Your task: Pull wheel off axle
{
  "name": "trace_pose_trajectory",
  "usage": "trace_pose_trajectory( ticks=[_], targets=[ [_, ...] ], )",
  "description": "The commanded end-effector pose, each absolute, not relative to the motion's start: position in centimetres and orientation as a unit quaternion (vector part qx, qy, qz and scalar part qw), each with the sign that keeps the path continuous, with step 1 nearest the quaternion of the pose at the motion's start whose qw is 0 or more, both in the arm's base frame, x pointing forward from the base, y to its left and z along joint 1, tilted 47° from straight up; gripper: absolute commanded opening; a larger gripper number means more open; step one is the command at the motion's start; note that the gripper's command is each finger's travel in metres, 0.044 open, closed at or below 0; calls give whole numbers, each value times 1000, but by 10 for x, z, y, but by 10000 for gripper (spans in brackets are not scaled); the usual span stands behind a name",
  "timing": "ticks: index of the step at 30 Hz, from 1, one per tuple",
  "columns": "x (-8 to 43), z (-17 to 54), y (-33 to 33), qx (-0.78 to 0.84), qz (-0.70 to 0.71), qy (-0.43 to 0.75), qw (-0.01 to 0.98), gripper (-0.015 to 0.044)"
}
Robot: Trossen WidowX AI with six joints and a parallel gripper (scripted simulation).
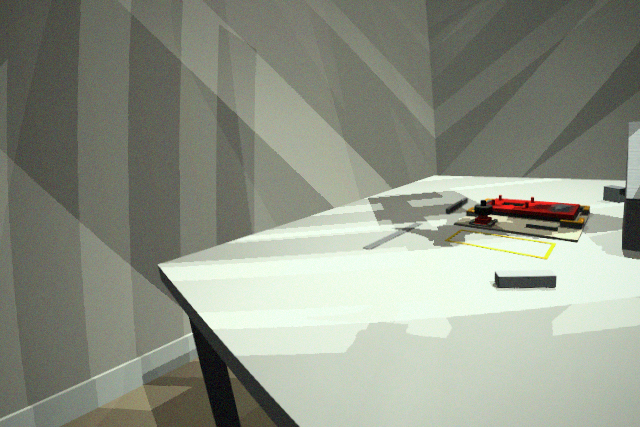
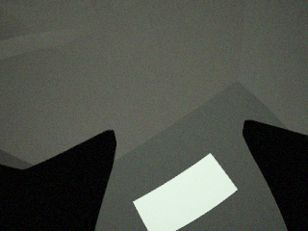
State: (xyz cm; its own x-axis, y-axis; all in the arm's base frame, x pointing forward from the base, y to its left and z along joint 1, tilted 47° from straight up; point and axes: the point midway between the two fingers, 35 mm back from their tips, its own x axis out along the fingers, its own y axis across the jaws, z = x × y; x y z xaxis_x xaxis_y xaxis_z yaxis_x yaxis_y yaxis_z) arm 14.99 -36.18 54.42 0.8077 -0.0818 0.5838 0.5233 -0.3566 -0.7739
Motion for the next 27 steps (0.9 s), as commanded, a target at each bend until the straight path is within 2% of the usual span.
trace_pose_trajectory(
  ticks=[1, 4, 17, 27],
  targets=[
    [149, 545, -361, -777, -276, -142, 548, 374],
    [143, 553, -354, -785, -285, -142, 531, 300],
    [87, 624, -261, -858, -359, -142, 339, 300],
    [63, 660, -170, -892, -393, -142, 172, 300]
  ],
)
